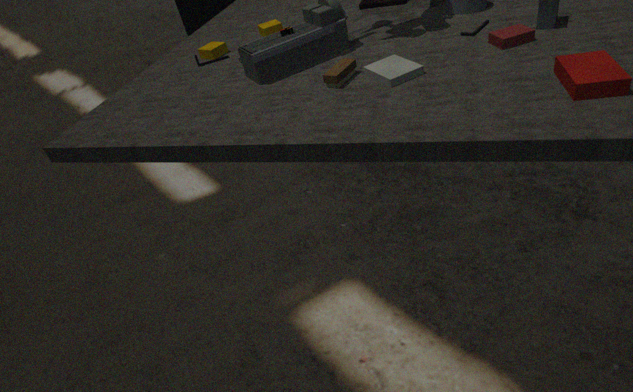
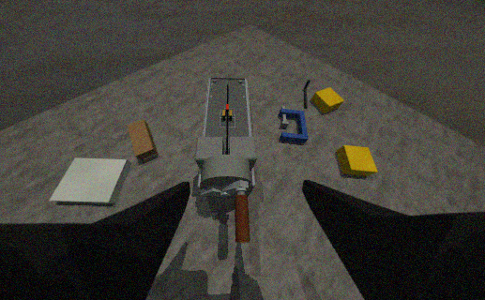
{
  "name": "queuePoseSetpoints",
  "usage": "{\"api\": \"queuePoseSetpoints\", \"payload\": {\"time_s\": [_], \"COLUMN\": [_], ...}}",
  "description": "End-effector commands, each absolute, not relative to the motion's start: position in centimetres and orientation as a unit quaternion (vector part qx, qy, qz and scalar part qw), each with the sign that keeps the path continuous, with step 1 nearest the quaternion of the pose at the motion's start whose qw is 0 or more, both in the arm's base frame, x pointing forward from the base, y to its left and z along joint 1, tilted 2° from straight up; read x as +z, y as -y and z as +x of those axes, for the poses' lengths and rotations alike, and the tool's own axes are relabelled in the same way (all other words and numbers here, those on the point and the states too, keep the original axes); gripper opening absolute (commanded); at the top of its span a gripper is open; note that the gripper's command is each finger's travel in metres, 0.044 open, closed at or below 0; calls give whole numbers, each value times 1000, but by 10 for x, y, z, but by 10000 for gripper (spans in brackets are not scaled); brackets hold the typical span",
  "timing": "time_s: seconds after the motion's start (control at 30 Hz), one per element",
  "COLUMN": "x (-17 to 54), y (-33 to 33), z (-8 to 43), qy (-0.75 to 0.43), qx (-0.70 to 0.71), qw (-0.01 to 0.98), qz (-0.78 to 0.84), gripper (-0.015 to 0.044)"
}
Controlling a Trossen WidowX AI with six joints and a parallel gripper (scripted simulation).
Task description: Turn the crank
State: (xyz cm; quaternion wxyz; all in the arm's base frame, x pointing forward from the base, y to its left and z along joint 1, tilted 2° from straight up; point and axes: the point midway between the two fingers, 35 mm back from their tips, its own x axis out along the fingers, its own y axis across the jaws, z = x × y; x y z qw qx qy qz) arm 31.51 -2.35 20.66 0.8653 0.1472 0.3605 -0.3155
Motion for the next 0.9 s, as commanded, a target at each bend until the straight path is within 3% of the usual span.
{"api": "queuePoseSetpoints", "payload": {"time_s": [0.0, 0.4, 0.87], "x": [218, 215, 221], "y": [25, 64, 116], "z": [316, 362, 397], "qy": [-365, -435, -429], "qx": [-308, -200, -90], "qw": [866, 871, 895], "qz": [146, 112, 81], "gripper": [440, 440, 440]}}
